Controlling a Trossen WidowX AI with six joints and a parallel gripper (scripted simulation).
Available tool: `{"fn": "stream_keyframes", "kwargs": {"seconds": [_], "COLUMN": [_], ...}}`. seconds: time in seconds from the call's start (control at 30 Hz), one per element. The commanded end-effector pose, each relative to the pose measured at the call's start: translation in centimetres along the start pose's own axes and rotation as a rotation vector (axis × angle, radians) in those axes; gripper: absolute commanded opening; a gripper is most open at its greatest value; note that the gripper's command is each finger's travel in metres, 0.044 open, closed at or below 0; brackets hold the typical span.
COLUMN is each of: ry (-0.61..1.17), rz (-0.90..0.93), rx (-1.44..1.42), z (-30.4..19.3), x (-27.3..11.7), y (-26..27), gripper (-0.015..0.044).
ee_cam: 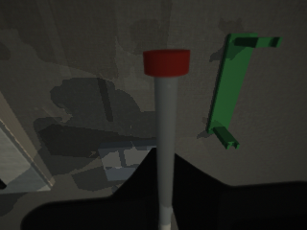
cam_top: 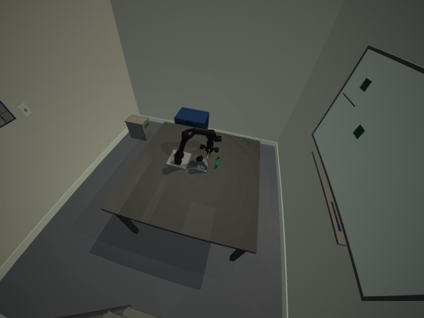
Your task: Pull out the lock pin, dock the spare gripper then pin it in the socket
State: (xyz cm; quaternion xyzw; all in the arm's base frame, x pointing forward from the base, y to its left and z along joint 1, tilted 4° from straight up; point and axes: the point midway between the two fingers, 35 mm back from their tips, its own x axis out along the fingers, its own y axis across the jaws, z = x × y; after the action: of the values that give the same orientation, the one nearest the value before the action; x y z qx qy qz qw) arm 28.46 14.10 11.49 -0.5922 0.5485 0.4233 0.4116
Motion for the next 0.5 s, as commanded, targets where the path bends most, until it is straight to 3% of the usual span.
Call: {"fn": "stream_keyframes", "kwargs": {"seconds": [0.0, 0.47], "ry": [-0.008, -0.01], "rz": [-0.001, 0.002], "rx": [0.005, 0.003], "z": [-0.1, 1.0], "x": [-0.1, 3.8], "y": [0.9, 0.8], "gripper": [0.0, 0.0]}}
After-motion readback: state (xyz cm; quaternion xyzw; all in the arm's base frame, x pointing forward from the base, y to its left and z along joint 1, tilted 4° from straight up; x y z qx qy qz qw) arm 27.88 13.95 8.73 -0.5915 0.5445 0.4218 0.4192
